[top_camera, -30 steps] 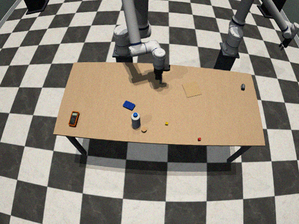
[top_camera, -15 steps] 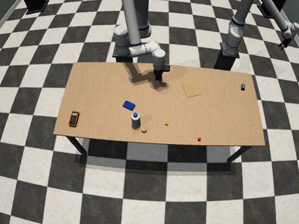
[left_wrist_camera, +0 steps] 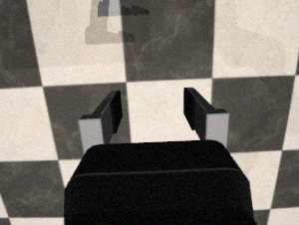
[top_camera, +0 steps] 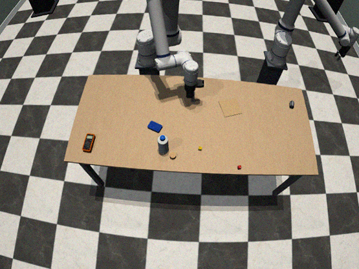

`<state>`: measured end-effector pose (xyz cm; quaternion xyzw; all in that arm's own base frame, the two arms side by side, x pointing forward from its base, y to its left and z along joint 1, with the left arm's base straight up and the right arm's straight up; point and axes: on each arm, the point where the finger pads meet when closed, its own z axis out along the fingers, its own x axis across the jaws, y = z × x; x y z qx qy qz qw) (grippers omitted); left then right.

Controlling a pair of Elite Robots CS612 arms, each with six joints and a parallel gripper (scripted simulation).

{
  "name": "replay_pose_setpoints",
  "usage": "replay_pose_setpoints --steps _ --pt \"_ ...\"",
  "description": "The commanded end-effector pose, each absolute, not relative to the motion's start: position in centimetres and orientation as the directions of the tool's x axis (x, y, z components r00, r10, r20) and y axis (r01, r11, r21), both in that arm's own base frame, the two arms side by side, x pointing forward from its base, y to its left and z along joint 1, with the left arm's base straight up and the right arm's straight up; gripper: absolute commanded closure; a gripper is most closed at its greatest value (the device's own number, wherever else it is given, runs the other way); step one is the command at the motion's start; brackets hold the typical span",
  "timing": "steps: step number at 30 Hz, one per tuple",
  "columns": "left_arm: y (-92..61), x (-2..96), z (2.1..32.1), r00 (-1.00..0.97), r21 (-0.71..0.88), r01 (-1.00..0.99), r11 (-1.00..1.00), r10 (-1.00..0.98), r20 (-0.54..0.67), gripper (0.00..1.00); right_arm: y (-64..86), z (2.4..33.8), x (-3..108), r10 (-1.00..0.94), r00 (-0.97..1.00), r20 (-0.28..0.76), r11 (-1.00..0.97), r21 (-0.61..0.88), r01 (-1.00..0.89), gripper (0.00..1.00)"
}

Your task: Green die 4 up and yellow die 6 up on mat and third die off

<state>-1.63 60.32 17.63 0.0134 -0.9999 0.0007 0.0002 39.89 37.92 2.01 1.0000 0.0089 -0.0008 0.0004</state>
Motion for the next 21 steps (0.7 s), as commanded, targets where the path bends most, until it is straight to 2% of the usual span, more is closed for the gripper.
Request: replay_pose_setpoints --steps 1,19,20,21 --pt "60.37 -1.62 17.7 -1.0 0.0 -0.027 1.0 -0.027 0.0 0.0 37.96 1.95 39.96 0.018 1.0 0.0 -1.0 0.0 0.018 0.3" --pt "60.37 -1.62 17.7 -1.0 0.0 -0.027 1.0 -0.027 0.0 0.0 37.96 1.95 39.96 0.018 1.0 0.0 -1.0 0.0 0.018 0.3" --pt "60.37 -1.62 17.7 -1.0 0.0 -0.027 1.0 -0.027 0.0 0.0 37.96 1.95 39.96 0.018 1.0 0.0 -1.0 0.0 0.018 0.6" --pt "60.37 -1.62 17.7 -1.0 0.0 -0.027 1.0 -0.027 0.0 0.0 37.96 1.95 39.96 0.018 1.0 0.0 -1.0 0.0 0.018 0.6"
